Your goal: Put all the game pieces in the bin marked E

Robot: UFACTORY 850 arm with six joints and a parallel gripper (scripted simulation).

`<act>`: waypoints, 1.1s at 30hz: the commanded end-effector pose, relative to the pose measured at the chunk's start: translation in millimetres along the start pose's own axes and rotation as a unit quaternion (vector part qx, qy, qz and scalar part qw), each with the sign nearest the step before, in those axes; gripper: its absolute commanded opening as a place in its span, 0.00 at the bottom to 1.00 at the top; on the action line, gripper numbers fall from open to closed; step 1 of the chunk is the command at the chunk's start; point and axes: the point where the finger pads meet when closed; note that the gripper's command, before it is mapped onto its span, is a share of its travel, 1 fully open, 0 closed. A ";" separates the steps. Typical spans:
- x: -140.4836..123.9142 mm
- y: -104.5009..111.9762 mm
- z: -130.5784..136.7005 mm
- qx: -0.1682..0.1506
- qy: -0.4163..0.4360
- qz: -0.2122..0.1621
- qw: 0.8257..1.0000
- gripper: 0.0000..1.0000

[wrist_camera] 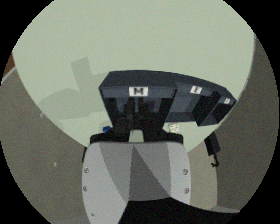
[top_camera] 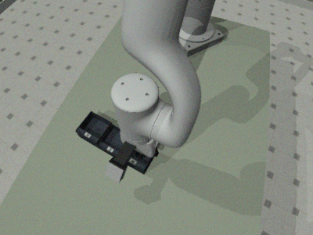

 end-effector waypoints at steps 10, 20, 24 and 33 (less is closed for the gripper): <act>1.0 11.5 -0.3 0.000 0.000 0.001 1.000 0.07; 1.0 22.2 -0.3 0.000 0.000 0.001 1.000 0.07; 1.0 27.5 -0.3 0.000 0.000 0.001 1.000 0.07; 0.9 55.6 -0.3 0.000 0.000 0.001 1.000 0.07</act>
Point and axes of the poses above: the point where the finger pads meet when closed, its own y axis back along the fingers, its own z axis across the jaws, x = y × z, and after that the axes turned 9 degrees about -y, right-handed
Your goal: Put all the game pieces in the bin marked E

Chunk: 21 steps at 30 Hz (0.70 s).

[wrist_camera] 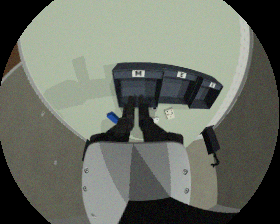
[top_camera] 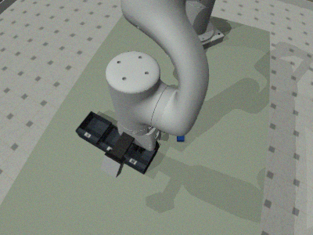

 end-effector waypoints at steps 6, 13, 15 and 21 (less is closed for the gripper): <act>0.1 31.1 0.0 0.000 0.000 0.000 1.000 0.07; 0.1 89.5 -0.1 0.000 0.000 0.000 1.000 0.07; 0.1 106.2 -0.1 0.000 0.000 0.000 1.000 0.07; 0.2 130.9 -0.1 0.000 0.000 0.000 1.000 0.07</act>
Point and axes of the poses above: the point where the finger pads meet when closed, its own y axis back along the fingers, its own z axis across the jaws, x = y × z, and after that the axes turned 9 degrees about -y, right-handed
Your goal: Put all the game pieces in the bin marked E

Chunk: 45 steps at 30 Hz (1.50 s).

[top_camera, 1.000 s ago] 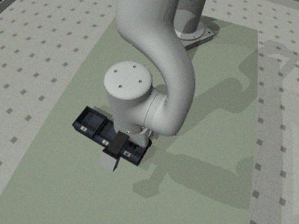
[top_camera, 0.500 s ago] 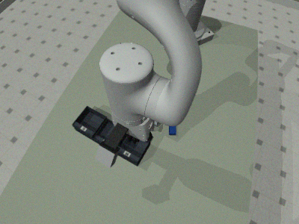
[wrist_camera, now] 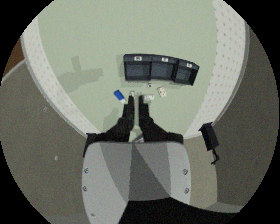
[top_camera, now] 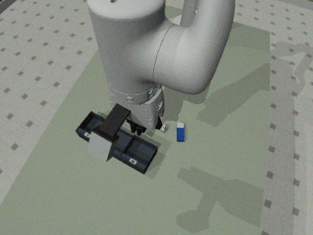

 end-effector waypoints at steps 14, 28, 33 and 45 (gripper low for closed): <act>-36.8 -29.1 19.5 0.001 -0.174 0.002 0.985 0.41; -113.6 -107.6 59.3 0.004 -0.460 -0.001 0.888 0.41; -127.0 -121.3 66.3 0.003 -0.531 -0.001 0.848 0.41; -127.1 -121.3 66.2 0.002 -0.711 0.001 0.704 0.41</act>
Point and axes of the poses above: the point where the finger pads meet when closed, its own y axis back along the fingers, its own z axis across the jaws, x = y × z, and after that the axes turned 9 degrees about -y, right-handed
